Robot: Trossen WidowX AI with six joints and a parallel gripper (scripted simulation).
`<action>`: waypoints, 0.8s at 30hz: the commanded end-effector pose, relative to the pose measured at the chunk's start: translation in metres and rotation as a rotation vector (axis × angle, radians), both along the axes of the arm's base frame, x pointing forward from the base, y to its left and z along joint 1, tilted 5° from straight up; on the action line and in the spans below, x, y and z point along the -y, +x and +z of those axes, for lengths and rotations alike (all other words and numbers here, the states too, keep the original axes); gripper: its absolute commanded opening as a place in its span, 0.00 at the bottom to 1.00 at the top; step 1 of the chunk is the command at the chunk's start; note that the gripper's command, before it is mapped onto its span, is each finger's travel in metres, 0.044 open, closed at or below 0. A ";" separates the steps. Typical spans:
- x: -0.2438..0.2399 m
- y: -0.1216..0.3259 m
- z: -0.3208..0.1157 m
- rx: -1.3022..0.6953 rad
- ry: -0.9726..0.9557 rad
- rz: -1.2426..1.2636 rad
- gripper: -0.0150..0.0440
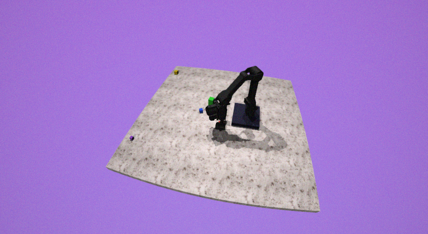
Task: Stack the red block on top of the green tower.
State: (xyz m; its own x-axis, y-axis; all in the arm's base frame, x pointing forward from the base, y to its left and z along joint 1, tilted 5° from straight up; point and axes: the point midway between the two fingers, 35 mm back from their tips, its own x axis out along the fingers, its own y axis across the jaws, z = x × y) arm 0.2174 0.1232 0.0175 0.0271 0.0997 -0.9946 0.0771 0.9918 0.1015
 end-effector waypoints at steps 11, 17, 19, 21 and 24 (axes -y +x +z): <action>0.001 0.001 0.000 0.003 -0.004 -0.005 0.51; 0.001 0.001 0.006 0.003 -0.004 -0.005 0.34; 0.001 0.000 0.015 0.004 -0.004 -0.005 0.25; 0.002 0.000 0.026 0.004 -0.004 -0.005 0.25; 0.004 -0.001 0.042 0.004 -0.004 -0.005 0.25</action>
State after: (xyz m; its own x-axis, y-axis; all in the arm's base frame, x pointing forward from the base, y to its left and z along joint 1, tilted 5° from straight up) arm 0.2138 0.1194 0.0429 0.0129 0.0908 -0.9958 0.0855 0.9921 0.0916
